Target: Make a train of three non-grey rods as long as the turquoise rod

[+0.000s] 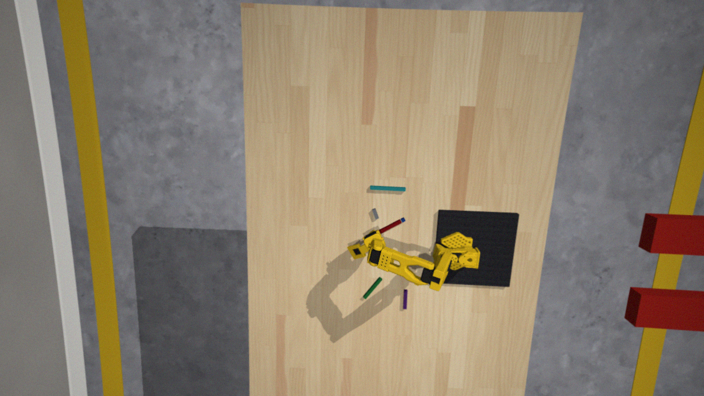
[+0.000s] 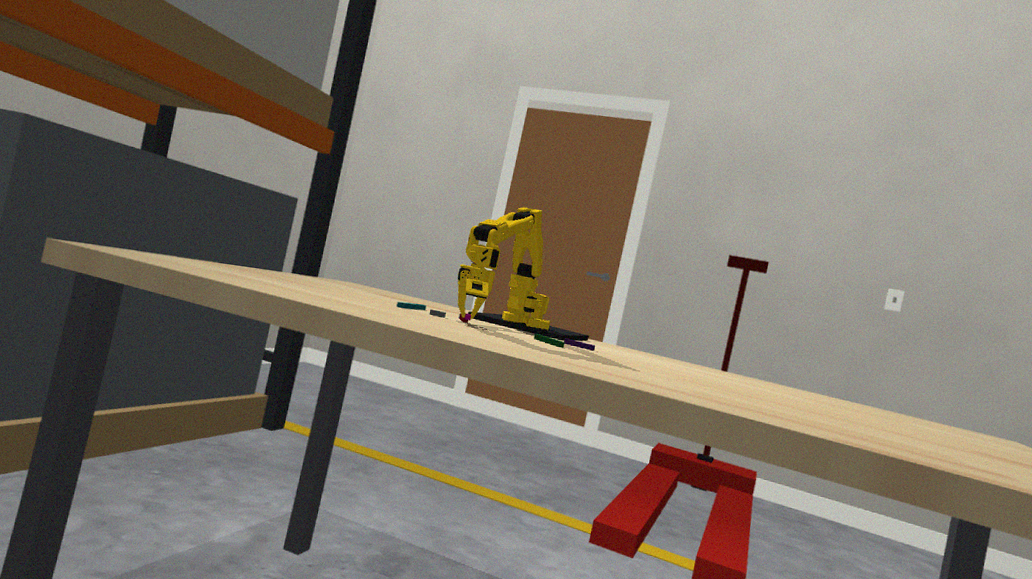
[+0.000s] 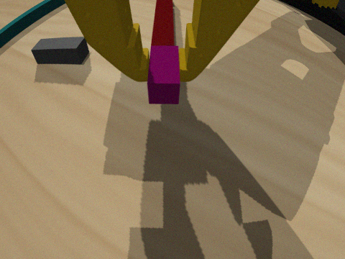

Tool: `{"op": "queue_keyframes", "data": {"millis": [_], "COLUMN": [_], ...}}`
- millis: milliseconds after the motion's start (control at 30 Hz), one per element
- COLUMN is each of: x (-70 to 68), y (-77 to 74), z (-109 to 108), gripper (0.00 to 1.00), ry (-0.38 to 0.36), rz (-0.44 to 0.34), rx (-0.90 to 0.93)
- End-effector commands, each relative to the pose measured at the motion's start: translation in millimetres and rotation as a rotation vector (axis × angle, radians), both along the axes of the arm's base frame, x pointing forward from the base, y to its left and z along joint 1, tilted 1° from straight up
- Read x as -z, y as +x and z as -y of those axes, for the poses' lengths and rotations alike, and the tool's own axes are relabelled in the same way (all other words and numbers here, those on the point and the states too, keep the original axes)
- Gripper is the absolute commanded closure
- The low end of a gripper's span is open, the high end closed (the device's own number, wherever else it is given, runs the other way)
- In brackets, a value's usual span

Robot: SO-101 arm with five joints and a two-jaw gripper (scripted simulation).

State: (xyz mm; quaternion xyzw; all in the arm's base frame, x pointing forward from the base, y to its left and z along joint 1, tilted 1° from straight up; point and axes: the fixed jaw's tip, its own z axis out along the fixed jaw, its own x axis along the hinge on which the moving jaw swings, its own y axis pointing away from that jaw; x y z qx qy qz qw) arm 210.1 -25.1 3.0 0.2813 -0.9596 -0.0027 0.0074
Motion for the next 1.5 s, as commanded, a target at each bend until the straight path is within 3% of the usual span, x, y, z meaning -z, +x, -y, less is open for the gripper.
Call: {"op": "queue_keyframes", "data": {"millis": [0, 1467], "x": [0.5, 8.1], "y": [2.4, 2.3], "z": [1.0, 0.9], "gripper": [1.0, 1.0], "ry": [0.001, 0.001], "rz": [0.003, 0.003], "rx": [-0.007, -0.007]}}
